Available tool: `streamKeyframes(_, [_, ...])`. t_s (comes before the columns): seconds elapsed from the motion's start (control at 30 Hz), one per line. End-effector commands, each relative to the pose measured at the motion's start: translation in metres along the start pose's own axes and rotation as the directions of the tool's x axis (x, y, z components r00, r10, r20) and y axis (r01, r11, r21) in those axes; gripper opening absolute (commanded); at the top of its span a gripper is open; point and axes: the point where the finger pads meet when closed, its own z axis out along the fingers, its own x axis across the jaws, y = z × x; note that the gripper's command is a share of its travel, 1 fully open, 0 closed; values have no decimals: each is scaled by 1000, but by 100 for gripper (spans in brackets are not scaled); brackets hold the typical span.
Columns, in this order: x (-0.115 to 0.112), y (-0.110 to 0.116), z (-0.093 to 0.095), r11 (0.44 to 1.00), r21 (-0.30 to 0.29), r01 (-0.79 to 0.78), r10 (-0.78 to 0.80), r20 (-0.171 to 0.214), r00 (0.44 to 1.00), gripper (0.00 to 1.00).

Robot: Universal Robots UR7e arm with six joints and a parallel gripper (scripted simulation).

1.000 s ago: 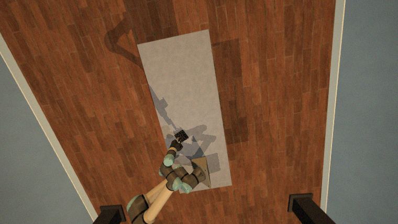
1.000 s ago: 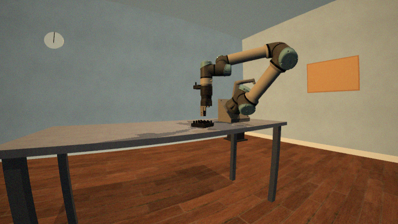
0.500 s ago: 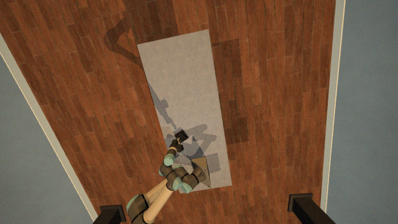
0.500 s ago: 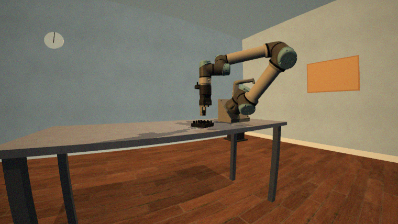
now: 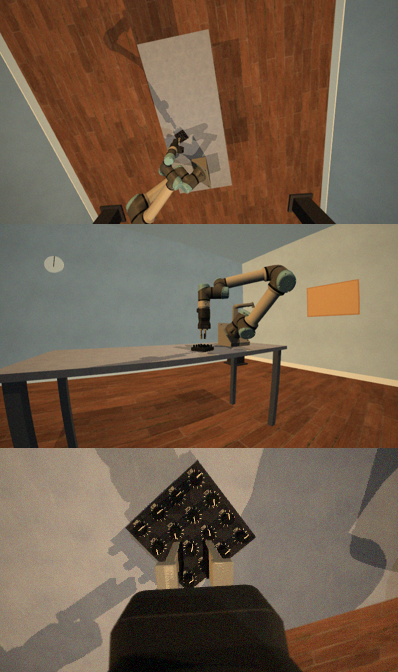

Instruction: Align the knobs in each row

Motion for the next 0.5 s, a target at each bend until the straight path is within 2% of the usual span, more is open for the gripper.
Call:
streamKeyframes(0.0, [0,-1,-2,988,7,-155,155,5,988,46])
streamKeyframes(0.1, [0,-1,-2,984,7,-179,179,5,984,46])
streamKeyframes(0.17, [1,-1,-3,964,6,-265,265,6,964,46])
streamKeyframes(0.47, [1,0,-6,888,5,-459,459,7,888,46])
